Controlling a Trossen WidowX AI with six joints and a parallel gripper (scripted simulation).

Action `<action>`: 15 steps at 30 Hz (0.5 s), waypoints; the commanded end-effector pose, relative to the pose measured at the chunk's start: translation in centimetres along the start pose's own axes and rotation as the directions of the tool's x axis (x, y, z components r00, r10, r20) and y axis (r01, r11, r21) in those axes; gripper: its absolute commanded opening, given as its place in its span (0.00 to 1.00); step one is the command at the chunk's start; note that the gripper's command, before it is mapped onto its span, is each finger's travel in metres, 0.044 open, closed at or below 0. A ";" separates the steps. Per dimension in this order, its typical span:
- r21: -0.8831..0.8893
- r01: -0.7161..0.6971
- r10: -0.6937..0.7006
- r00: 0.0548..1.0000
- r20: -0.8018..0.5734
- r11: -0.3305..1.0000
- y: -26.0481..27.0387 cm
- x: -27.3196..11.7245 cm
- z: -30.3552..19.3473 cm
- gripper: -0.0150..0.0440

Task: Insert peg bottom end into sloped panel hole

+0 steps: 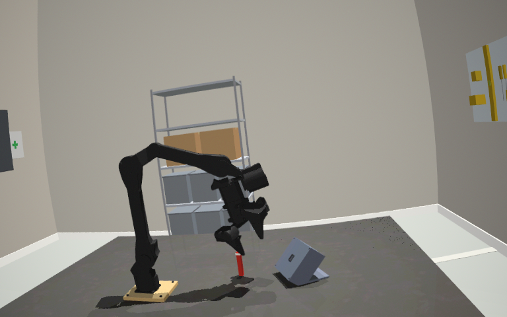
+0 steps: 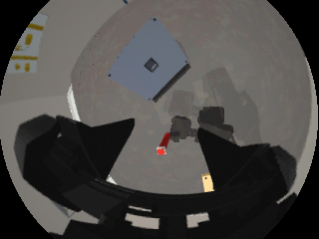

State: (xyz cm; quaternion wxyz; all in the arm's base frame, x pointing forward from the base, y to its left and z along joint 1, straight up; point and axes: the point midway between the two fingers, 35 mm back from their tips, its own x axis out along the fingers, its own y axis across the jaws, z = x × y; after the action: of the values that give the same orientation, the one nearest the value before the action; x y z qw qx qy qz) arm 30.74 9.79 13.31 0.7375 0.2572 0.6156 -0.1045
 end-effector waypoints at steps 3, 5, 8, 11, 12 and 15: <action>-0.105 0.063 -0.067 0.997 -0.038 0.993 0.7 0.1 -1.8 1.00; -0.140 0.083 -0.091 0.995 -0.051 0.987 0.8 0.2 -2.5 1.00; -0.195 0.112 -0.127 0.990 -0.068 0.974 1.0 0.2 -3.4 1.00; -0.250 0.139 -0.164 0.983 -0.082 0.958 1.2 0.2 -4.4 1.00; -0.268 0.148 -0.177 0.980 -0.087 0.952 1.2 0.2 -4.7 1.00; -0.323 0.174 -0.215 0.972 -0.098 0.930 1.3 0.1 -5.7 1.00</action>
State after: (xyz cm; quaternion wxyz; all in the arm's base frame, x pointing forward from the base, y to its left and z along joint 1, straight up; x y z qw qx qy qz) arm 27.14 13.33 12.79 0.7160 0.1121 0.6855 -0.0689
